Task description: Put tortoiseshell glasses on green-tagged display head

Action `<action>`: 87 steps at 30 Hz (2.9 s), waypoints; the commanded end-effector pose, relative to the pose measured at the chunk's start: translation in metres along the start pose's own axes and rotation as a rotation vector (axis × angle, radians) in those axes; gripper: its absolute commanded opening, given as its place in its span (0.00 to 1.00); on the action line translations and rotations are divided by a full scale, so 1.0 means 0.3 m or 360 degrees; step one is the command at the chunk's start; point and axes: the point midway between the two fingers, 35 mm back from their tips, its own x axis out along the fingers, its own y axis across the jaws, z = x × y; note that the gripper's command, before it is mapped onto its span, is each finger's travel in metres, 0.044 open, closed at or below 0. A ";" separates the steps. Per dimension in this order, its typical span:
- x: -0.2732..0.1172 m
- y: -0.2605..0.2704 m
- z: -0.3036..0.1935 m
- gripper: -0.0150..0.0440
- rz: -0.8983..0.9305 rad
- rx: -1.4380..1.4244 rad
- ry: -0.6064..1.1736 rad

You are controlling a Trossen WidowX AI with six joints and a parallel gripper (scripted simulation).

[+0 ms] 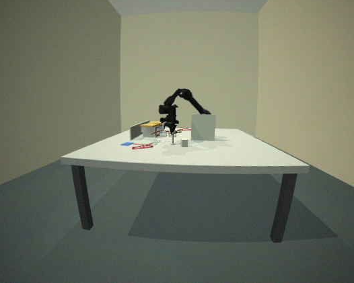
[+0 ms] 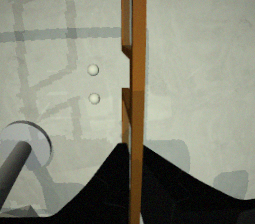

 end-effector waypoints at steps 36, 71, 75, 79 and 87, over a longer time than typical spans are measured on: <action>-0.229 -0.282 0.032 0.25 0.0016 -0.0385 -0.0006; -0.164 -0.590 0.016 0.25 -0.0005 -0.0828 0.0000; -0.150 -0.589 0.018 0.25 -0.0004 -0.0828 -0.0001; -0.137 -0.588 0.019 0.25 -0.0003 -0.0828 -0.0001; -0.110 -0.587 0.022 0.25 -0.0002 -0.0829 -0.0002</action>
